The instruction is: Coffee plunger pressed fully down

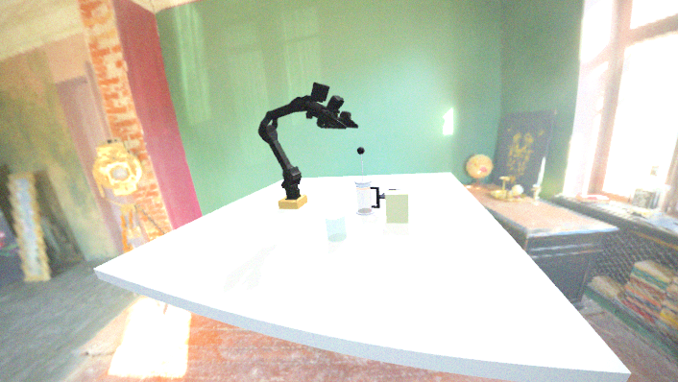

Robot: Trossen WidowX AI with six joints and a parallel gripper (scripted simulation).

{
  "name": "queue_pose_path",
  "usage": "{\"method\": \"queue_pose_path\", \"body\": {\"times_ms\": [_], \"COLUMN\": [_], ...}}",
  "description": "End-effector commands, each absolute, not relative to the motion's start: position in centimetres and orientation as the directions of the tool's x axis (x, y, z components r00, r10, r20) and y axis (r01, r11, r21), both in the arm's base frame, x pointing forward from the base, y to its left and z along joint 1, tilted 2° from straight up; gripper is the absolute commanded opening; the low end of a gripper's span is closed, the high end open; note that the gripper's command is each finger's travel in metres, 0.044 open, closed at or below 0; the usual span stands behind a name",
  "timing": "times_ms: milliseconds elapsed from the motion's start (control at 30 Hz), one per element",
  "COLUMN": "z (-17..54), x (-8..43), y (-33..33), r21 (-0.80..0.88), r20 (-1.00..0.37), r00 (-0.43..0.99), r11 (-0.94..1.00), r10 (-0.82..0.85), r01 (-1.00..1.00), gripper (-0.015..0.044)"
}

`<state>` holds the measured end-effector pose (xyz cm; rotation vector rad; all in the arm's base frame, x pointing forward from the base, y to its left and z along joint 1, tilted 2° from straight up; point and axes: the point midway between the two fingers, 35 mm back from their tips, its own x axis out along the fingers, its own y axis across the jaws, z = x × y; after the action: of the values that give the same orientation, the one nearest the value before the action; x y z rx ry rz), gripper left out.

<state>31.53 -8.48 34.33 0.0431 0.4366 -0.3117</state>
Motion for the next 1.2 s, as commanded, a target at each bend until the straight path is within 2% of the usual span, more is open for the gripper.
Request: {"method": "queue_pose_path", "body": {"times_ms": [0,300,1167], "z": [33.1,27.2,25.7], "x": [31.3,31.4,34.2], "y": [-6.2,-6.5,-7.2], "r21": [-0.025,-0.026,-0.026], "r20": [-0.454,-0.454,-0.452], "r00": [0.865,0.865,0.867], "r11": [0.974,0.974,0.974], "r10": [-0.213,-0.211,-0.211], "r01": [0.227,0.224,0.224], "gripper": [0.044,0.044,0.044]}}
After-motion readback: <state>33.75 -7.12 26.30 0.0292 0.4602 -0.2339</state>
